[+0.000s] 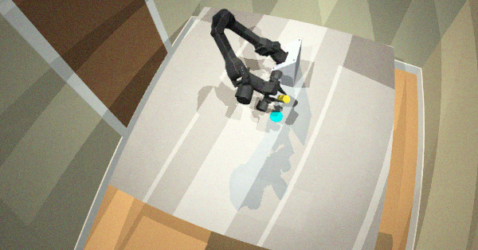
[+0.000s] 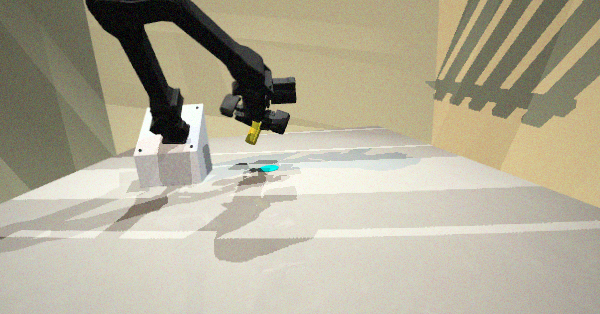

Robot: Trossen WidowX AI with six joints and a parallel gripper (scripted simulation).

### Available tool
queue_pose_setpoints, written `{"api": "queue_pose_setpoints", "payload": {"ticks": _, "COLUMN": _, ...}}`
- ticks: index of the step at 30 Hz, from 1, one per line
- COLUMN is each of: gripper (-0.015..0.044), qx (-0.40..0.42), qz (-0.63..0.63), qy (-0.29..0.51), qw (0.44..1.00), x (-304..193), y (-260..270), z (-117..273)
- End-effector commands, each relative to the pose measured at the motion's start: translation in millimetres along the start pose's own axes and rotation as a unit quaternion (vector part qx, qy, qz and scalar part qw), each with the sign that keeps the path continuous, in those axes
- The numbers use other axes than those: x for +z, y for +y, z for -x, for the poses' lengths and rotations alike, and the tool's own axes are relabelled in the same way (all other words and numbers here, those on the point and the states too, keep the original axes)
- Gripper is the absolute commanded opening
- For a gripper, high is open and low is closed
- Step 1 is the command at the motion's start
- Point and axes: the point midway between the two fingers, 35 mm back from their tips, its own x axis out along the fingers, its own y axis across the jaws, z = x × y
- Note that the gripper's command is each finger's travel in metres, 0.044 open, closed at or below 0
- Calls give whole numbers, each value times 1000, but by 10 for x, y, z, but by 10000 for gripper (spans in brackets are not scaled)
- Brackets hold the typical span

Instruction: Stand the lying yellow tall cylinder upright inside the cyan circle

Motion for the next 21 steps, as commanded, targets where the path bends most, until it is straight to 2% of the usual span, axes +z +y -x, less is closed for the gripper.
{"api": "queue_pose_setpoints", "payload": {"ticks": 1, "gripper": 105, "qx": -1, "qz": 6, "qy": -17, "qw": 1000, "x": 7, "y": 8, "z": 6}}
{"api": "queue_pose_setpoints", "payload": {"ticks": 21, "gripper": 105, "qx": -19, "qz": 28, "qy": -87, "qw": 996, "x": 18, "y": -12, "z": 59}}
